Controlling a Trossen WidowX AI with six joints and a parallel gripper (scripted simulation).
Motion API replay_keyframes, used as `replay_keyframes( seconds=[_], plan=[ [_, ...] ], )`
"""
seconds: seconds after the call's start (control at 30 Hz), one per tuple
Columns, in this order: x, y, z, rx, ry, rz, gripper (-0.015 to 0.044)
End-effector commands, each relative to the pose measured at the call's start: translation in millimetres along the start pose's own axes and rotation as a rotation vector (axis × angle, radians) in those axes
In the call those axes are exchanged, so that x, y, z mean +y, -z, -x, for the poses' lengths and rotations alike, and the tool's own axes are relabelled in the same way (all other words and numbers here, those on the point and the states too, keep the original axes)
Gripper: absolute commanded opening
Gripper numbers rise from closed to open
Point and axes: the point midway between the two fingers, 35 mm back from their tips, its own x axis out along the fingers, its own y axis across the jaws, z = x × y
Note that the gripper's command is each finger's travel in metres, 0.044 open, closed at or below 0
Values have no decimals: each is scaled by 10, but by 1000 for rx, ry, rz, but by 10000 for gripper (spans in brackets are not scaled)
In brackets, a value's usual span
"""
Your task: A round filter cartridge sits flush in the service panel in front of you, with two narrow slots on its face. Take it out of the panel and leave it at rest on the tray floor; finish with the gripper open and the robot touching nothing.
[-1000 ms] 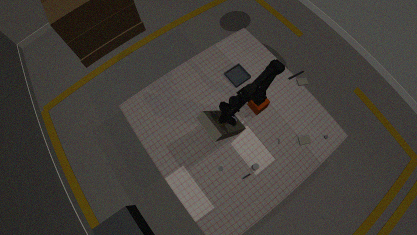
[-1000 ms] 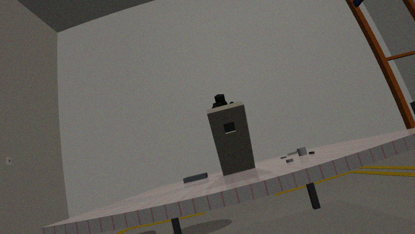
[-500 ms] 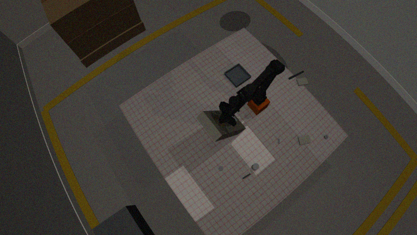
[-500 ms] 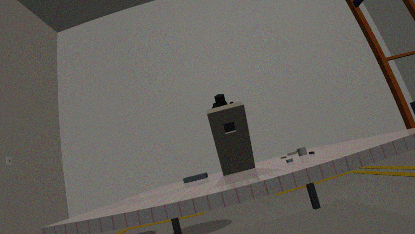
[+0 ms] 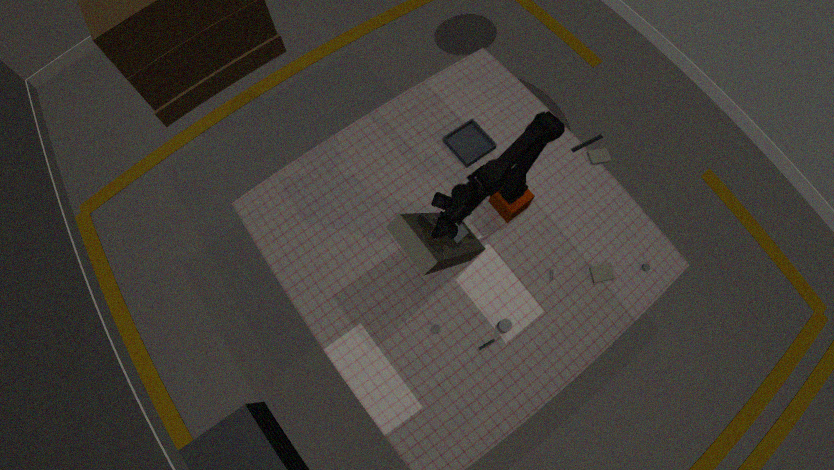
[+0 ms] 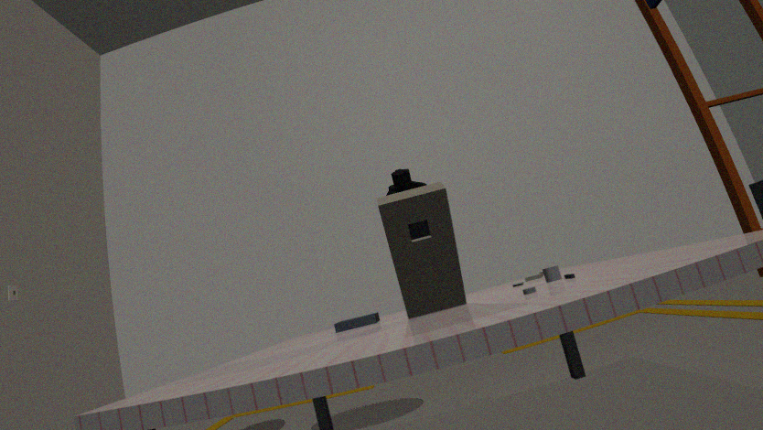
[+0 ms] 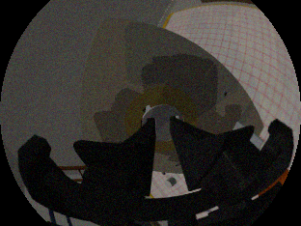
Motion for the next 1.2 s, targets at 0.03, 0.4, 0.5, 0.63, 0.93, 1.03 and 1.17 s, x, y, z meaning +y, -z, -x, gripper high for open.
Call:
replay_keyframes(
  seconds=[0.03,0.4,0.5,0.63,0.93,1.03,1.17],
  plan=[
    [9,9,-36,4,-4,-185,0],
    [8,9,-32,5,-3,-569,0],
    [8,9,-31,5,-3,-674,0],
    [8,9,-29,6,-2,-814,0],
    [8,9,-26,6,-2,-1077,0],
    [9,9,-21,6,-2,-1038,0],
    [26,5,119,6,-1,-1024,0]
  ],
)
